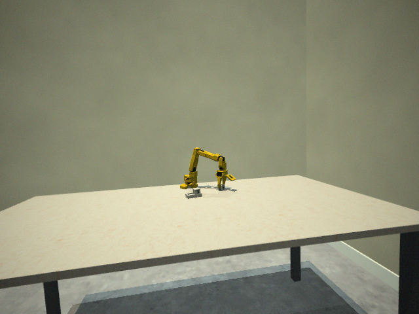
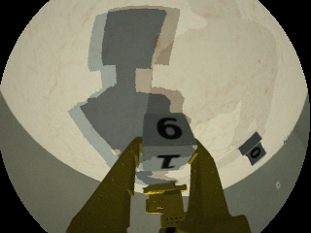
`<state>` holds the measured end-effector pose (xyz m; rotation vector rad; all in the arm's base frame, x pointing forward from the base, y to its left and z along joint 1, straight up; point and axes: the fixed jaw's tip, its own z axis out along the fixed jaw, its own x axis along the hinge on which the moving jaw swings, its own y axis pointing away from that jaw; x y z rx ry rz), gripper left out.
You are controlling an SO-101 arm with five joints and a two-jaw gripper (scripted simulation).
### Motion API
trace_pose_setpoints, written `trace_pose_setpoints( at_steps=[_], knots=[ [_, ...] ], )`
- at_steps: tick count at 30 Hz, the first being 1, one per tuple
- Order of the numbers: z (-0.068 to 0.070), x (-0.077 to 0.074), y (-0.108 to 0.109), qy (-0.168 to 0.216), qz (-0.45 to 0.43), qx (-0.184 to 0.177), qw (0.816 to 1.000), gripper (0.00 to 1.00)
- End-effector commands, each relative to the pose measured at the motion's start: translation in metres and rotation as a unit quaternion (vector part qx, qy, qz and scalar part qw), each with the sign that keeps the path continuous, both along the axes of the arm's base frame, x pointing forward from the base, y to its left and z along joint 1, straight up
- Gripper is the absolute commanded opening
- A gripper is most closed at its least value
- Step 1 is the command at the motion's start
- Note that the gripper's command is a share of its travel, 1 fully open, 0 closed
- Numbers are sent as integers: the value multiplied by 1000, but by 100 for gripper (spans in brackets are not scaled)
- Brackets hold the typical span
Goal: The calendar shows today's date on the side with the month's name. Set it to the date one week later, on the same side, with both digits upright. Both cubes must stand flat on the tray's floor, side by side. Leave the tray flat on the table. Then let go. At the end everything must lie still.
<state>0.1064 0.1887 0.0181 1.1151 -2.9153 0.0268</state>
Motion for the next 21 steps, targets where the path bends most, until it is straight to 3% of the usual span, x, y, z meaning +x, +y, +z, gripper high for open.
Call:
trace_pose_setpoints(
  at_steps=[1, 15, 21],
  knots=[
    [7, 4, 3, -11, 2, 20, 1000, 19],
    [7, 5, 2, -11, 2, 20, 1000, 17],
    [7, 5, 2, -11, 2, 20, 1000, 8]
  ],
)
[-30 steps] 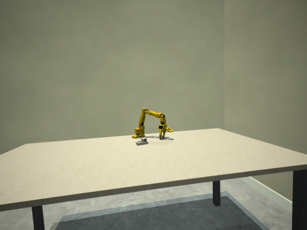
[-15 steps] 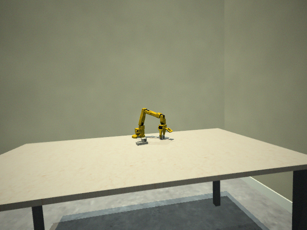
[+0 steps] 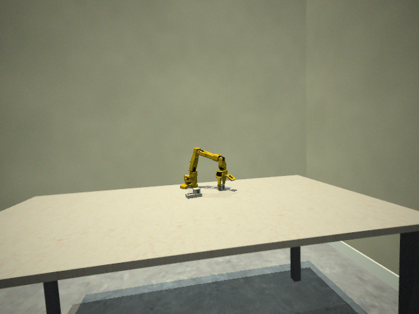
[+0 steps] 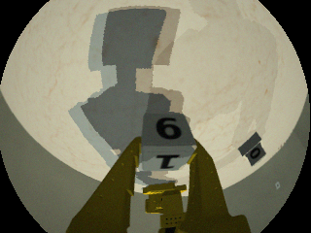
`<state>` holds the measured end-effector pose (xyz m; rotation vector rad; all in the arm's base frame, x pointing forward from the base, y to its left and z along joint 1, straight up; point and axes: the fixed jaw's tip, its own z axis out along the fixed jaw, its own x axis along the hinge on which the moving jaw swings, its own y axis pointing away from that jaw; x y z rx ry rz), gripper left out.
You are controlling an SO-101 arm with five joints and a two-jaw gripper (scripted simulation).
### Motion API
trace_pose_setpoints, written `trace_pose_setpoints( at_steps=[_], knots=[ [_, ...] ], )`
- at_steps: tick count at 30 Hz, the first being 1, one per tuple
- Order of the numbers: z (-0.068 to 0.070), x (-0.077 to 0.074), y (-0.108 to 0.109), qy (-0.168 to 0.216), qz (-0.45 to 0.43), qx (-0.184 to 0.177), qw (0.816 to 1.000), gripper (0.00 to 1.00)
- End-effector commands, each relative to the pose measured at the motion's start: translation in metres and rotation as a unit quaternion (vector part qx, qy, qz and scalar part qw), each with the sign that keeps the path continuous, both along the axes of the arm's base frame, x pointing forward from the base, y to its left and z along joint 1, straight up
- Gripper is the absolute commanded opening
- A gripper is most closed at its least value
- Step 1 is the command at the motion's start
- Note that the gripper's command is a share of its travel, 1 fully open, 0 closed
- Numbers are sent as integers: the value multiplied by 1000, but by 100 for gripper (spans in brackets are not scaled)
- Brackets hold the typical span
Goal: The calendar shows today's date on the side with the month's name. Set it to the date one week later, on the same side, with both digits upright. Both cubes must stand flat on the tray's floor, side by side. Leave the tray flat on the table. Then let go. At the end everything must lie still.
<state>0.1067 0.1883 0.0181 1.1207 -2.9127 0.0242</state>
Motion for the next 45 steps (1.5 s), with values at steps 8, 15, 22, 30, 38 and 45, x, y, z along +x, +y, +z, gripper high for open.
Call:
trace_pose_setpoints(
  at_steps=[8, 15, 22, 30, 38, 45],
  knots=[
    [7, 4, 3, -12, 0, 19, 1000, 0],
    [10, 4, 3, -12, 0, 19, 1000, 0],
    [26, 4, 5, -12, 0, 19, 1000, 0],
    [44, 2, 5, -12, 0, 19, 1000, 0],
    [57, 0, 3, -12, 0, 19, 1000, 0],
    [57, 0, 3, -12, 1, 19, 1000, 0]
  ],
)
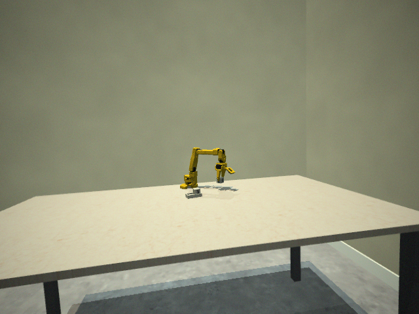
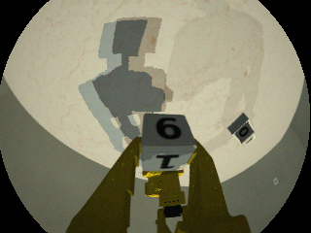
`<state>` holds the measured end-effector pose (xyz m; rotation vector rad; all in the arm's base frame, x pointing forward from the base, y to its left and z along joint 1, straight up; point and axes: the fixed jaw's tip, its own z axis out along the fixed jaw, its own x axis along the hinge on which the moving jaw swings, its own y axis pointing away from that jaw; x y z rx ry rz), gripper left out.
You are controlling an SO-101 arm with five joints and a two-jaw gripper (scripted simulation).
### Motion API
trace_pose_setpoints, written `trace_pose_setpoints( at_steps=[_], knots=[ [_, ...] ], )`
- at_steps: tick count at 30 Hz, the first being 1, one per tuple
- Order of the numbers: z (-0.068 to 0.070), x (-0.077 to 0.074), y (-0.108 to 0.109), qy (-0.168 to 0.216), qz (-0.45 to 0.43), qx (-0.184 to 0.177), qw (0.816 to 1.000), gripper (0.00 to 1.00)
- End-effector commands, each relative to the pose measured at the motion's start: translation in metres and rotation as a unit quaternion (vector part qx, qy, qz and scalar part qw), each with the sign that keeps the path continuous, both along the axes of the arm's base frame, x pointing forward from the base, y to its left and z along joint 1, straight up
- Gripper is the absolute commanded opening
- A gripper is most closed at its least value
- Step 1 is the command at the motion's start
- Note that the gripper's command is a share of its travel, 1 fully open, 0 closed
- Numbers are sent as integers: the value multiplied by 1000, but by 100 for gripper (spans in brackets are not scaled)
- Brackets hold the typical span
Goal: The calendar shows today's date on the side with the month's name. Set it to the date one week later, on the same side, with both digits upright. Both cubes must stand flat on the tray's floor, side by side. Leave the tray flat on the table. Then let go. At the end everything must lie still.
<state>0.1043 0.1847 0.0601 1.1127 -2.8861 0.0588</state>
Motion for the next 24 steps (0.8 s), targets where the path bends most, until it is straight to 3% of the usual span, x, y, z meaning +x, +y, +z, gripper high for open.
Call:
trace_pose_setpoints(
  at_steps=[1, 24],
  knots=[
    [15, 2, 7, -20, 0, 34, 999, 0],
    [15, 10, 1, -20, 23, 34, 999, 0]
  ],
)
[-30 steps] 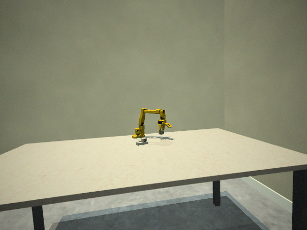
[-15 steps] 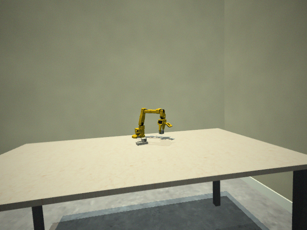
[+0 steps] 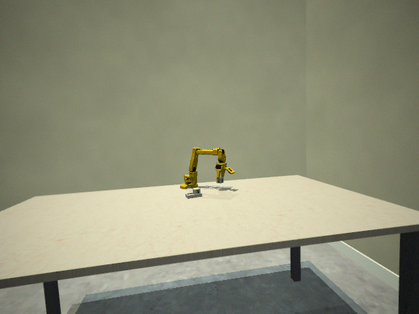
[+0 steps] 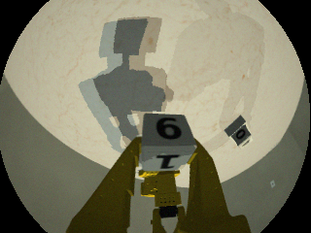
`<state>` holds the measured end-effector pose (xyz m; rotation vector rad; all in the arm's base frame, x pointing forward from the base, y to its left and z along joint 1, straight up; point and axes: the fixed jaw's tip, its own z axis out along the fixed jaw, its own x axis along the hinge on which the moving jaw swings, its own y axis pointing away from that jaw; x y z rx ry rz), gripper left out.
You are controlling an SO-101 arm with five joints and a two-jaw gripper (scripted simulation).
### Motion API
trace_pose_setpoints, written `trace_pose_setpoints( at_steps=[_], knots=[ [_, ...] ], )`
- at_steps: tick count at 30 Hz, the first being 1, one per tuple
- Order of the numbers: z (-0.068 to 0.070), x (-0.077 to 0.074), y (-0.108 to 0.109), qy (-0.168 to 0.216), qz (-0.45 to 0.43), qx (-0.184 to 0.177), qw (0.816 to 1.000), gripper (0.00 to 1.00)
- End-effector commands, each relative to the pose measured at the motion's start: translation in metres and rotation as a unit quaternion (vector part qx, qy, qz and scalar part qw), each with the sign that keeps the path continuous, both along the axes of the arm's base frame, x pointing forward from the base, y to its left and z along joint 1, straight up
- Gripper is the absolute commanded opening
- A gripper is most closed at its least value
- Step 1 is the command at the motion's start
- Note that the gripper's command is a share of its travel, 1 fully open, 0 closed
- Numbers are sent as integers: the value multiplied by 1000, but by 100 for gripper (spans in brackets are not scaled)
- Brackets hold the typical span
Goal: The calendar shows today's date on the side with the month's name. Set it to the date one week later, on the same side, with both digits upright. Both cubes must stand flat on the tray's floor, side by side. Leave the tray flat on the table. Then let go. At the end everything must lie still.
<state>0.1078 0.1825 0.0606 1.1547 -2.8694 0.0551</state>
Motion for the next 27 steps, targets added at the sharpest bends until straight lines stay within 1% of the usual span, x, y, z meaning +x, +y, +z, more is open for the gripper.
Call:
trace_pose_setpoints(
  at_steps=[1, 9, 23, 25, 27],
  knots=[
    [15, 8, 3, -21, 11, 33, 999, 0],
    [14, 15, -3, -21, 31, 33, 999, 0],
    [14, 39, -25, -20, 106, 33, 994, 0],
    [14, 39, -25, -20, 106, 33, 994, 0],
    [13, 43, -29, -20, 120, 33, 992, 0]
  ],
)
